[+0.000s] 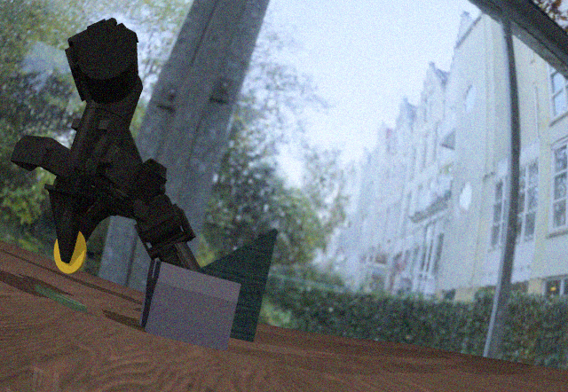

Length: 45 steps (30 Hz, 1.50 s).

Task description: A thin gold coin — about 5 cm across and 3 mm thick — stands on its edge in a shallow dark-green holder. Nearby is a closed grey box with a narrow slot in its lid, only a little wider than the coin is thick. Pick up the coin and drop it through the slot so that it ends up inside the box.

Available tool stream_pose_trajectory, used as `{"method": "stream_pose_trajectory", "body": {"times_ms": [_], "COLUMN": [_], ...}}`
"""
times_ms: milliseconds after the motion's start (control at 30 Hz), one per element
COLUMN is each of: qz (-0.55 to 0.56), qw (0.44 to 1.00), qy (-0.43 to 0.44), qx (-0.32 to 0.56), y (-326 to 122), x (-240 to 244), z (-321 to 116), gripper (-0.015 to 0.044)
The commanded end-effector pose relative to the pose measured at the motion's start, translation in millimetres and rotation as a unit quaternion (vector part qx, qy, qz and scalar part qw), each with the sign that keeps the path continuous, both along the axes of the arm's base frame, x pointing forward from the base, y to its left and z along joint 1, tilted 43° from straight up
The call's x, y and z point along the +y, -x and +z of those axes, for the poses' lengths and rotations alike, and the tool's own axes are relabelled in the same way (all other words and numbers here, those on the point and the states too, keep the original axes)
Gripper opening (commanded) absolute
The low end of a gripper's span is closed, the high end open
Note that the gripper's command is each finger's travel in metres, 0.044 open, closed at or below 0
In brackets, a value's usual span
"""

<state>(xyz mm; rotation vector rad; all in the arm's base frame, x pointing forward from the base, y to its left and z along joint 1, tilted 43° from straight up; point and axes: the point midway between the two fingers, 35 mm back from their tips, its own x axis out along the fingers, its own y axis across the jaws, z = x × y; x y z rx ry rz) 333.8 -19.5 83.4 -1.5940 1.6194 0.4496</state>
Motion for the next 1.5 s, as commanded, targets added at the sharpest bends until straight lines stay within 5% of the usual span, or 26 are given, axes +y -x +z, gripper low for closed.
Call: {"method": "stream_pose_trajectory", "body": {"times_ms": [0,767,1467], "qz": [-0.003,-0.001,0.252], "qw": [1.0,1.0,0.94], "qy": [-0.002,-0.001,0.039], "qx": [-0.002,0.0,0.228], "y": [0,10,15], "x": [6,40,47], "z": [7,47,41], "gripper": [0.0,0.0,0.0]}}
